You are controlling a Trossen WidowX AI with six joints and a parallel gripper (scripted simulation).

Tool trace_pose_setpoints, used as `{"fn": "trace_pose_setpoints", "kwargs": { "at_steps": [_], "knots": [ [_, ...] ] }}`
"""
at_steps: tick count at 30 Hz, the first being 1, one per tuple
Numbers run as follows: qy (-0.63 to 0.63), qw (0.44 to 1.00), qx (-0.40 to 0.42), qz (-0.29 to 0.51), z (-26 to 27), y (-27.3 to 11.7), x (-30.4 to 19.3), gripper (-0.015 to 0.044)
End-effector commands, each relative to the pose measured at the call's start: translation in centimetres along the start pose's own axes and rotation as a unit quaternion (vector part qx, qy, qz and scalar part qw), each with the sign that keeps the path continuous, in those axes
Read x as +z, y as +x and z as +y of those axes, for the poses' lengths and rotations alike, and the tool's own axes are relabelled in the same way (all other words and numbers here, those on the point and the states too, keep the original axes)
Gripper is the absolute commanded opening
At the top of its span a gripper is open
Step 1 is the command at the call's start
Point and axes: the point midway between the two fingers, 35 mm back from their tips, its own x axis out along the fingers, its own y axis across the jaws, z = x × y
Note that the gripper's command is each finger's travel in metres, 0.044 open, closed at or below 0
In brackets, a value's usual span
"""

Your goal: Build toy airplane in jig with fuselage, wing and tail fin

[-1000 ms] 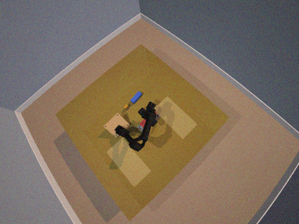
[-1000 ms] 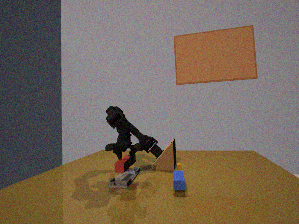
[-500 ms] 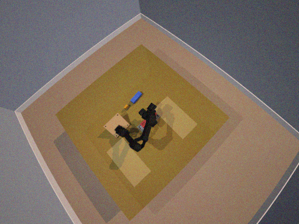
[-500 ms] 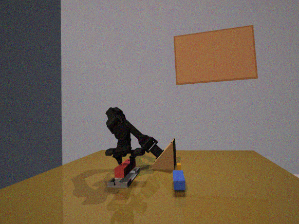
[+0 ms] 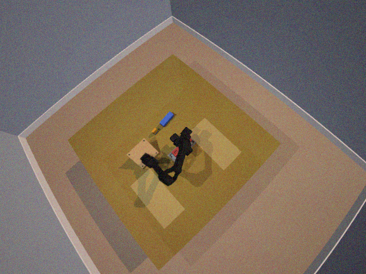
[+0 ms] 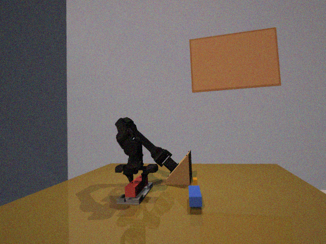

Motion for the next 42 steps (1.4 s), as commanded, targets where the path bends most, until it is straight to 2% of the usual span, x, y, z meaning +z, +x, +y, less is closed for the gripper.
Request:
{"fn": "trace_pose_setpoints", "kwargs": {
  "at_steps": [1,5,21,28,35,42],
  "knots": [
    [0.001,1.000,0.000,0.000,0.0,0.0,0.0,0.0135],
    [0.001,1.000,0.000,0.000,0.0,0.0,0.0,0.0030],
    [0.001,1.000,0.000,0.000,0.0,0.0,0.0,0.0440],
    [-0.004,1.000,0.002,-0.001,0.1,-1.0,0.2,0.0440],
    [-0.052,0.999,-0.003,-0.006,0.2,-10.2,0.0,0.0440],
    [-0.049,0.999,-0.001,0.002,0.4,-10.1,0.5,0.0440]
  ]
}}
